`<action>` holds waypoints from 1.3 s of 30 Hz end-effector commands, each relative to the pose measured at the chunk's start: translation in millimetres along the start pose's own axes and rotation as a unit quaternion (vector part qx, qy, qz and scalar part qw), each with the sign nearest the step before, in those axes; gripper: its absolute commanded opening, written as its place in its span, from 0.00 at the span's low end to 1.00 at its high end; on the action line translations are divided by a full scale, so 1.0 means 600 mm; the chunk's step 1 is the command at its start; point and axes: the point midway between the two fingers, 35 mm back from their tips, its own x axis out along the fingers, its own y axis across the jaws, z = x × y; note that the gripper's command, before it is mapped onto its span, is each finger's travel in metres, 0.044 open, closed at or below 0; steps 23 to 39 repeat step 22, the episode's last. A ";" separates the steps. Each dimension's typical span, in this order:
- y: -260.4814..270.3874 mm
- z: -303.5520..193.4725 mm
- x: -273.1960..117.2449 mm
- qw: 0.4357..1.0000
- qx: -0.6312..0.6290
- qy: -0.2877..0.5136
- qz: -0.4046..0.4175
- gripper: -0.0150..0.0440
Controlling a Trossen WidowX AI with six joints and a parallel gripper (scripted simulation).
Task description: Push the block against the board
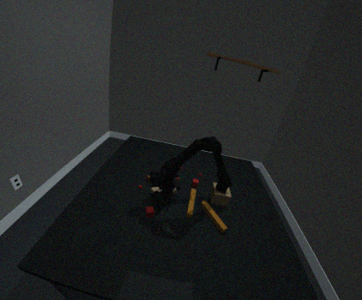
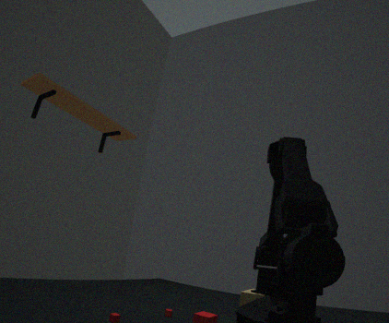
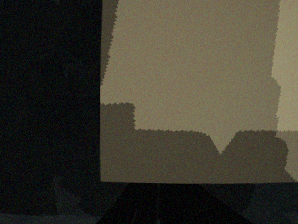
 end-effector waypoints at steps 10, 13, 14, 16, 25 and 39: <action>0.004 0.035 -0.004 1.000 0.000 -0.005 0.002 0.25; 0.004 0.039 -0.004 1.000 0.000 -0.005 0.002 0.25; 0.004 0.038 -0.004 1.000 0.000 -0.005 0.002 0.25; 0.004 0.035 -0.004 1.000 0.000 -0.005 0.002 0.25; 0.005 0.019 -0.003 1.000 0.000 -0.005 0.003 0.25; 0.005 0.019 -0.003 1.000 0.000 -0.005 0.003 0.25</action>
